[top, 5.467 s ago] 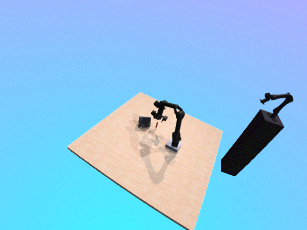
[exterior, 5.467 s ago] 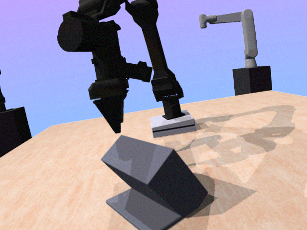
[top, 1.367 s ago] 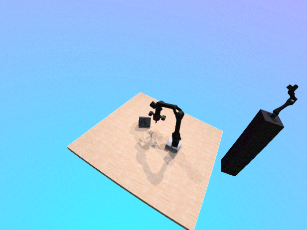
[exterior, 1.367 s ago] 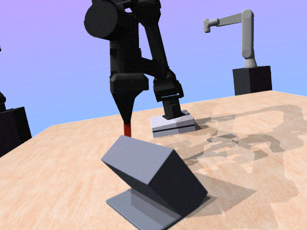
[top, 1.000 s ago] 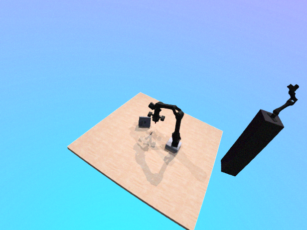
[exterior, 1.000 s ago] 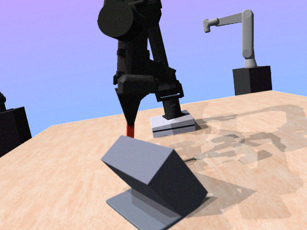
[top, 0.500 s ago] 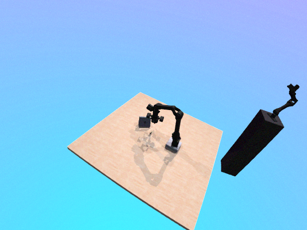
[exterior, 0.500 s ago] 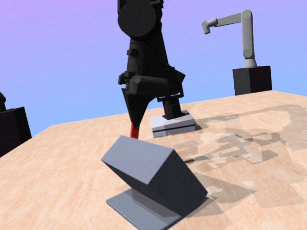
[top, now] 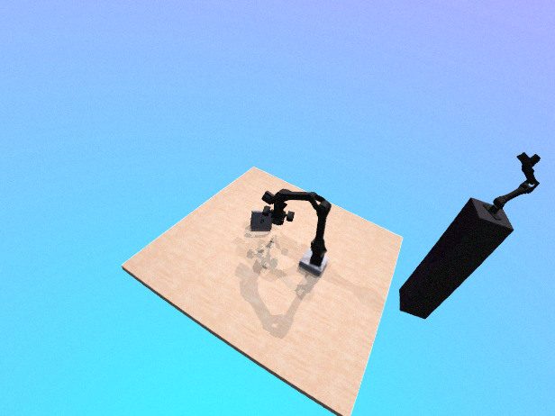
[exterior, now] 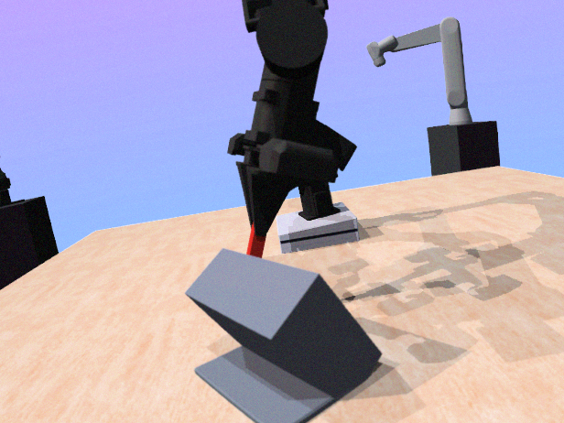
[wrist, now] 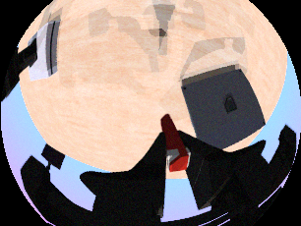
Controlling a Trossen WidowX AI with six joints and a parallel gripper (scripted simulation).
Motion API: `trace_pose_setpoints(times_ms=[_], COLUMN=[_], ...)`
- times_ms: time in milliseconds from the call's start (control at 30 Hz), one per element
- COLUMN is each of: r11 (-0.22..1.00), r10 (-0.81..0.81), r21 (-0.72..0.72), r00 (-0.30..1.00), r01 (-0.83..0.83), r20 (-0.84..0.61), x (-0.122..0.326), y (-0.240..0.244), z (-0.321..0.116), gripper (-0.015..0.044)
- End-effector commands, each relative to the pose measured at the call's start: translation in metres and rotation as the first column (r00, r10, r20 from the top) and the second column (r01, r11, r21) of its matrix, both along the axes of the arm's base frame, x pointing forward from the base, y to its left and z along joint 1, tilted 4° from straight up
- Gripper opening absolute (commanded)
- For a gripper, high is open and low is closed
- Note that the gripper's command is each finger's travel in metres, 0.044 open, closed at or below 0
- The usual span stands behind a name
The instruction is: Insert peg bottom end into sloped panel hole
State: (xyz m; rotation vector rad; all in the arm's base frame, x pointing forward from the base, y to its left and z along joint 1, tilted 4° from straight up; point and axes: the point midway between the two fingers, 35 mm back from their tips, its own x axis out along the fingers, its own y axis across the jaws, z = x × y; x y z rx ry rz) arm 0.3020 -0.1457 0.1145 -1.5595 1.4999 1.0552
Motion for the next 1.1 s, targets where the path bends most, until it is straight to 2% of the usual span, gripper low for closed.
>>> trace_pose_setpoints(times_ms=[0, 1067], r11=[1.0, 0.976], r10=[0.004, 0.101], r21=[-0.022, -0.194], r00=[1.0, 0.995], r01=[-0.004, -0.099], r20=[0.001, 0.003], x=[0.002, 0.017], y=[0.003, 0.03], z=[-0.001, -0.005], gripper=[0.0, 0.0])
